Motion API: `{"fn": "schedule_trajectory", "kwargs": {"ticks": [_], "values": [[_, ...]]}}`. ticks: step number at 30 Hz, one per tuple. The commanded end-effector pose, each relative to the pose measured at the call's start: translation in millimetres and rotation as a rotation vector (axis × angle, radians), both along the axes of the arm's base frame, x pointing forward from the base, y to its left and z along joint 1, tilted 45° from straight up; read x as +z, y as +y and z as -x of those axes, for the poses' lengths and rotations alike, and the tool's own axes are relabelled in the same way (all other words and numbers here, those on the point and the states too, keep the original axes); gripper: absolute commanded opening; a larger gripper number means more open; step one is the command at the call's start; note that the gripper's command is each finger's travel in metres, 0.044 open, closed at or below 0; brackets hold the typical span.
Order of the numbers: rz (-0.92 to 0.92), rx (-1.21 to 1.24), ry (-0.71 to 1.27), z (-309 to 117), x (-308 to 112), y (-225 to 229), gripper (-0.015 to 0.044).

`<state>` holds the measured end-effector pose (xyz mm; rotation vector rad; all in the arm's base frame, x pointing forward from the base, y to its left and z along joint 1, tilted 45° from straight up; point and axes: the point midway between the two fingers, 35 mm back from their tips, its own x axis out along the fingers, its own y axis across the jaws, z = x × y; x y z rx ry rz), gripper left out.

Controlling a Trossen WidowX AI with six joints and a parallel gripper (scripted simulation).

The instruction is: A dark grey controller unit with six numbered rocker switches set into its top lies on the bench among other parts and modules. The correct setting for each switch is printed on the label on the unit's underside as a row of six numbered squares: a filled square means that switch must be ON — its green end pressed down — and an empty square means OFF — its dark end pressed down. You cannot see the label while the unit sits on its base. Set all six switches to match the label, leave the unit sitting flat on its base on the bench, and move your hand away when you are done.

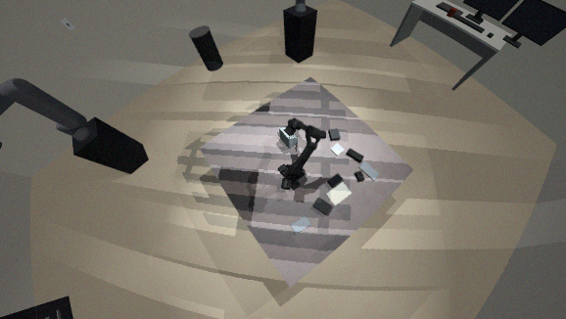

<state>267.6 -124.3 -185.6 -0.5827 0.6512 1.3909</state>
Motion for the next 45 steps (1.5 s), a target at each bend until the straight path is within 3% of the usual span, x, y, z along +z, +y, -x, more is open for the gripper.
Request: {"fn": "schedule_trajectory", "kwargs": {"ticks": [1,45], "values": [[0.005,-0.001,-0.005,-1,6,-4,0.0336],[0.006,-0.001,-0.004,0,40,-13,0.0336]]}}
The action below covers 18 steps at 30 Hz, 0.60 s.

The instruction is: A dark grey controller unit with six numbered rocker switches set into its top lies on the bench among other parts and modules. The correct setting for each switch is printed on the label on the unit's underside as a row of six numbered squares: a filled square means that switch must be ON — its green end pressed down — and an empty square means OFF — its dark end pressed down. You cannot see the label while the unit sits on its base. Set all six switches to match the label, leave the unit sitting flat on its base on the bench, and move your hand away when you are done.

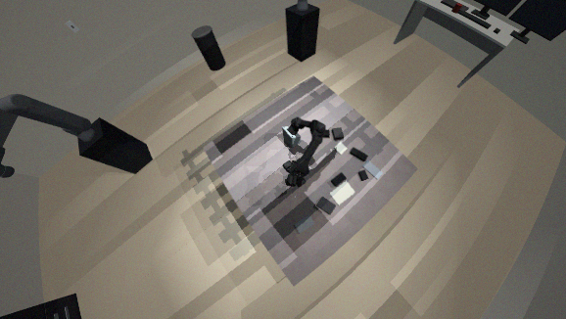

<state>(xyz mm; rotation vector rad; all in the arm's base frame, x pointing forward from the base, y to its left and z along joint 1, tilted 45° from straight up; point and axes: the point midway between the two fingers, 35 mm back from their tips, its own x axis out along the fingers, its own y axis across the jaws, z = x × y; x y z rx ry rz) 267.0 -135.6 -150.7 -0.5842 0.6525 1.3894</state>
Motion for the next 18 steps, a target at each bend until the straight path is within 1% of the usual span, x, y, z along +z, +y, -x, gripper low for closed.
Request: {"fn": "schedule_trajectory", "kwargs": {"ticks": [1,18], "values": [[0.004,0.000,-0.004,0,6,-2,0.0336],[0.003,0.000,-0.004,0,20,-3,0.0336]]}}
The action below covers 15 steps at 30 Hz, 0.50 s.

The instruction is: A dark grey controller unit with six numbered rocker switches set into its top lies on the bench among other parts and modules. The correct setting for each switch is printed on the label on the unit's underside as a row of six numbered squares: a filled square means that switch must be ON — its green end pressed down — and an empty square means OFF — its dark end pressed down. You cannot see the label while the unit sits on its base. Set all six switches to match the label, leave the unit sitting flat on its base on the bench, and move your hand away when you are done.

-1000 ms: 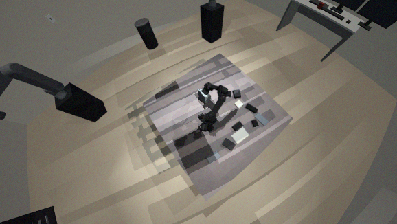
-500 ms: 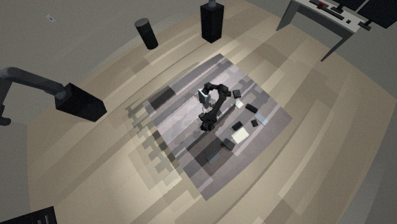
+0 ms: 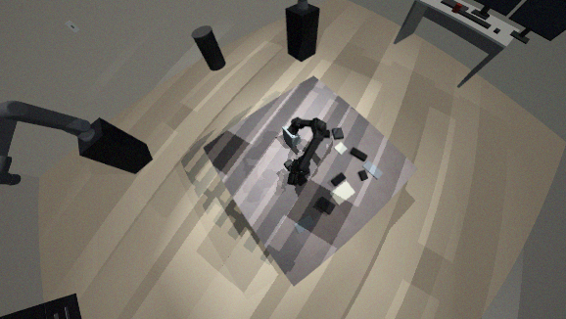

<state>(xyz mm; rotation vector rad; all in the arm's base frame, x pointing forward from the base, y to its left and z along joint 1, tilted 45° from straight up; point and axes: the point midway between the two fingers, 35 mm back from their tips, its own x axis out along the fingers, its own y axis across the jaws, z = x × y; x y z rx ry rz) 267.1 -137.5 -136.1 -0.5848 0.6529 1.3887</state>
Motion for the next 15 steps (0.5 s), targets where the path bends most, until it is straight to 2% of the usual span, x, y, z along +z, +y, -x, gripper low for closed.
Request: {"fn": "schedule_trajectory", "kwargs": {"ticks": [1,15], "values": [[0.003,0.000,-0.003,0,6,-1,0.0336],[0.002,0.000,-0.003,0,18,-1,0.0336]]}}
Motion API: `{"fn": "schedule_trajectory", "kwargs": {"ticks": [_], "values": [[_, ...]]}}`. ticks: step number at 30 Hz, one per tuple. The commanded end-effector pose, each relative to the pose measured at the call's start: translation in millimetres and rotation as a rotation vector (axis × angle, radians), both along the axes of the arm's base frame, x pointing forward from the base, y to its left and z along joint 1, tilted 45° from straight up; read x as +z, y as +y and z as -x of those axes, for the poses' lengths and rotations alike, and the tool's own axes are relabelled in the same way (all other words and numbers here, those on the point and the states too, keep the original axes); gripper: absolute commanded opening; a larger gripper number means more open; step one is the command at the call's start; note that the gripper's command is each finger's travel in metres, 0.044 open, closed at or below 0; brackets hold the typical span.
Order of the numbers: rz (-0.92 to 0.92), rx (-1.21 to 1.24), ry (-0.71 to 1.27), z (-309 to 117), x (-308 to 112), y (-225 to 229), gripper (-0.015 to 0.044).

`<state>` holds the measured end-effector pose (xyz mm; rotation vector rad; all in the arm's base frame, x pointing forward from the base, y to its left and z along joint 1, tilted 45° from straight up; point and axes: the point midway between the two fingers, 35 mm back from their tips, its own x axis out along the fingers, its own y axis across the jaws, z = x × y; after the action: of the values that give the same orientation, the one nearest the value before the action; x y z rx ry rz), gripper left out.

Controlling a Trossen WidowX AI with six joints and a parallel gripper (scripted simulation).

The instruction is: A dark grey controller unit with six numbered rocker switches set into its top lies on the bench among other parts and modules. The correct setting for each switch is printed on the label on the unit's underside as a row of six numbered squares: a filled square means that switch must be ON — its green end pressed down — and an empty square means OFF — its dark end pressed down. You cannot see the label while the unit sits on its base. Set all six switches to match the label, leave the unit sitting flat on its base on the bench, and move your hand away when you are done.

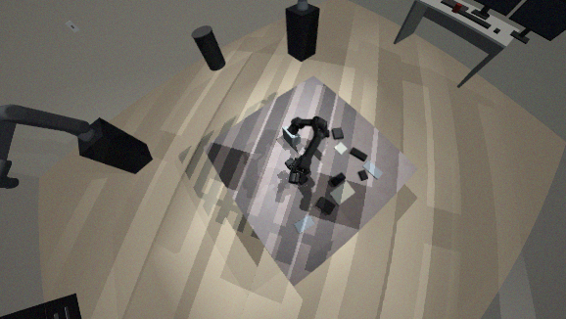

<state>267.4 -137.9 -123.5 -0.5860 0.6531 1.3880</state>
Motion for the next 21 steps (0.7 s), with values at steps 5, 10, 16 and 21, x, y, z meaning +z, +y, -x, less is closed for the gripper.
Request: {"fn": "schedule_trajectory", "kwargs": {"ticks": [5,10,16,21], "values": [[0.001,0.000,-0.002,0,9,0,0.0336],[0.001,0.000,-0.002,0,13,1,0.0336],[0.001,0.000,-0.002,0,17,1,0.0336],[0.001,0.000,-0.002,0,21,2,0.0336]]}}
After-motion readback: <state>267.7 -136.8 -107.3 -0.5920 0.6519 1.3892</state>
